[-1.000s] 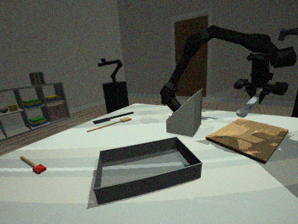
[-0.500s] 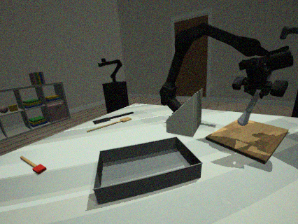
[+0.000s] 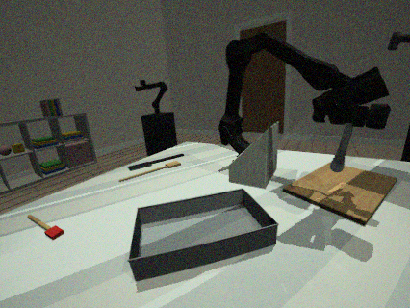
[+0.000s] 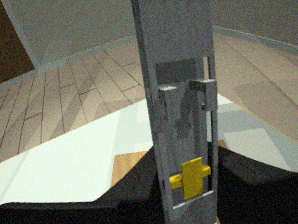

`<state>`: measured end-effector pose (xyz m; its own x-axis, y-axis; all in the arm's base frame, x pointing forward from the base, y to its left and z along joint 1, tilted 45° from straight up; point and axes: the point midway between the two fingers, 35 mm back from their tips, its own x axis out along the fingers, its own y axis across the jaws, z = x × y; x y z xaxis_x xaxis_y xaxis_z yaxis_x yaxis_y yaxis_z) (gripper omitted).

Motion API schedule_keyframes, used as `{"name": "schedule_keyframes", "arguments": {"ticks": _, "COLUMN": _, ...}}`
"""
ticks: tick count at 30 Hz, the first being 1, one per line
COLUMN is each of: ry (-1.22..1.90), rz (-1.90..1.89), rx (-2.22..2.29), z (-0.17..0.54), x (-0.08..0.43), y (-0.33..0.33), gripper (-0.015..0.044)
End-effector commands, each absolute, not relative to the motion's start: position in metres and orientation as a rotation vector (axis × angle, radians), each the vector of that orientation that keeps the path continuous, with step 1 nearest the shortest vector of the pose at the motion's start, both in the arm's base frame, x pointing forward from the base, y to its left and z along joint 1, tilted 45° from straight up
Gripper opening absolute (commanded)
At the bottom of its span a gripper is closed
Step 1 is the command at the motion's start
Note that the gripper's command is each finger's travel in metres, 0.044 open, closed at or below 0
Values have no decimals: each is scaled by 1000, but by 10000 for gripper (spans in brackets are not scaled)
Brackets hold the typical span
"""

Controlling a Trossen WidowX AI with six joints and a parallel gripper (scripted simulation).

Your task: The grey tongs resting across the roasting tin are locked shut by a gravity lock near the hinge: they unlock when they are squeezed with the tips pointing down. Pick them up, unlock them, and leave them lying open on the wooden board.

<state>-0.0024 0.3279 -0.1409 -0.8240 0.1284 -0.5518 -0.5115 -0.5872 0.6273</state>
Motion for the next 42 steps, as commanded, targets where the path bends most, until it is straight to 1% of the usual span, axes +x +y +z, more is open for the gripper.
{"name": "schedule_keyframes", "arguments": {"ticks": 1, "ry": 1128, "rz": 2439, "rx": -601, "z": -135, "x": -2, "y": 329, "gripper": -150}}
{"name": "schedule_keyframes", "arguments": {"ticks": 35, "ry": 1128, "rz": 2439, "rx": -601, "z": -135, "x": -2, "y": 329, "gripper": -150}}
{"name": "schedule_keyframes", "arguments": {"ticks": 42, "ry": 1197, "rz": 2425, "rx": -728, "z": -146, "x": -8, "y": 329, "gripper": -150}}
